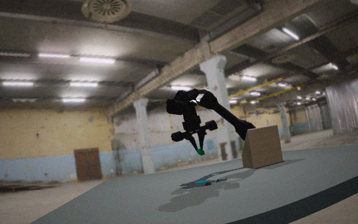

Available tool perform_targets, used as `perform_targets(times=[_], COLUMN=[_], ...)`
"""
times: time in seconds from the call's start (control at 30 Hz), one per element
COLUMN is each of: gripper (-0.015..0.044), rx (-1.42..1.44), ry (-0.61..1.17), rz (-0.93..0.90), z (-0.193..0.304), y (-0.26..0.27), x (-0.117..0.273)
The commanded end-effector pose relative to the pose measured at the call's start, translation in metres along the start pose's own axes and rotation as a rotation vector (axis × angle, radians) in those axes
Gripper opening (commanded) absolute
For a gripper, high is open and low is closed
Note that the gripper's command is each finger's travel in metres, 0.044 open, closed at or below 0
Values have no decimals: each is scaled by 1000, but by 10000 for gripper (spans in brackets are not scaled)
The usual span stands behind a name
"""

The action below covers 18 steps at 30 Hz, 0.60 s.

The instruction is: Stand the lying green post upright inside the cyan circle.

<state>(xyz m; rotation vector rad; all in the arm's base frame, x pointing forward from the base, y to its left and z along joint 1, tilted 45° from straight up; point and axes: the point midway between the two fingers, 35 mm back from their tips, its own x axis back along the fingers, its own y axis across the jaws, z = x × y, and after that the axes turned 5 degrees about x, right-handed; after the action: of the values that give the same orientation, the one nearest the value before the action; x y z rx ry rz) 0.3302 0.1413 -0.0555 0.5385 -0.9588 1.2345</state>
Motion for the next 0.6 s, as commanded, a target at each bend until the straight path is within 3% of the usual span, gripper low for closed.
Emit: perform_targets(times=[0.0,0.57], gripper=[23,23], rx=[2,-7], ry=[-26,-141], rz=[-15,-69], z=[0,-2], y=[1,2], x=[-2,-11])
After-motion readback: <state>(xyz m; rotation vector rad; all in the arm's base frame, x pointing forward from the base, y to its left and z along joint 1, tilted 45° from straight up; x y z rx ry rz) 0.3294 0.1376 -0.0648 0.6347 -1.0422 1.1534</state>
